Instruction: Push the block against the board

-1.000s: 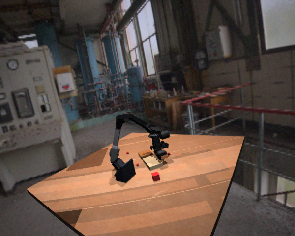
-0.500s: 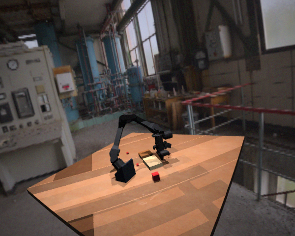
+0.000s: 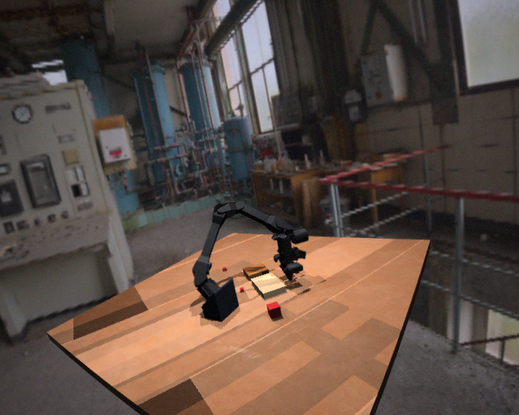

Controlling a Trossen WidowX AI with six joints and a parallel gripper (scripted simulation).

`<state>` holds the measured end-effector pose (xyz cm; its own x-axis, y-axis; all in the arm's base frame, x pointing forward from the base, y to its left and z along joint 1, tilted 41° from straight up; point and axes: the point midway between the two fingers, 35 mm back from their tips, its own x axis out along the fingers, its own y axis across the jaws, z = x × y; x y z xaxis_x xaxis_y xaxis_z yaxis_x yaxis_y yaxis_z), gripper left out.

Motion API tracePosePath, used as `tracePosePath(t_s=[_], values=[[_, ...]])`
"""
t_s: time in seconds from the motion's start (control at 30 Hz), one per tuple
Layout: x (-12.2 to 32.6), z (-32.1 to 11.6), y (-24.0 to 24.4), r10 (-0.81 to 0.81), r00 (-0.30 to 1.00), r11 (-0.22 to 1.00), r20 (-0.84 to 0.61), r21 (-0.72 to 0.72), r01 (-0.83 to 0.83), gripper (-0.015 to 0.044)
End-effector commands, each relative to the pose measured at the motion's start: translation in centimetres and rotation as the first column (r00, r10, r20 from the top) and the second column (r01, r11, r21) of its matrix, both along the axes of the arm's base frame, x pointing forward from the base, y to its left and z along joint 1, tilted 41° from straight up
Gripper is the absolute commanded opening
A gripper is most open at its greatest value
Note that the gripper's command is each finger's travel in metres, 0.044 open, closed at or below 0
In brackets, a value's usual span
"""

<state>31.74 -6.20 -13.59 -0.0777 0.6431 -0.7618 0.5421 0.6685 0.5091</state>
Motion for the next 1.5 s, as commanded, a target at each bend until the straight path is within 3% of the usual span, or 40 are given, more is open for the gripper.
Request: tracePosePath(t_s=[0.0, 0.13, 0.33, 0.73, 1.07, 1.47], values=[[0.0, 0.2, -0.2, 0.000, 1.000, 1.000, 0.000, 0.000, 0.000, 0.0000], [0.4, 4.0, -3.5, -0.005, 1.000, 1.000, 0.005, -0.001, 0.005, 0.0000], [0.4, 4.3, -3.7, -0.005, 1.000, 1.000, 0.005, -0.001, 0.005, 0.0000], [-2.9, 3.4, -5.1, -0.290, 0.932, 0.957, -0.218, -0.066, 0.283, 0.0000], [-6.1, 3.1, -6.2, -0.524, 0.754, 0.849, -0.396, -0.179, 0.496, 0.0000], [-10.0, 2.9, -7.0, -0.727, 0.427, 0.655, -0.537, -0.358, 0.665, 0.0000]])
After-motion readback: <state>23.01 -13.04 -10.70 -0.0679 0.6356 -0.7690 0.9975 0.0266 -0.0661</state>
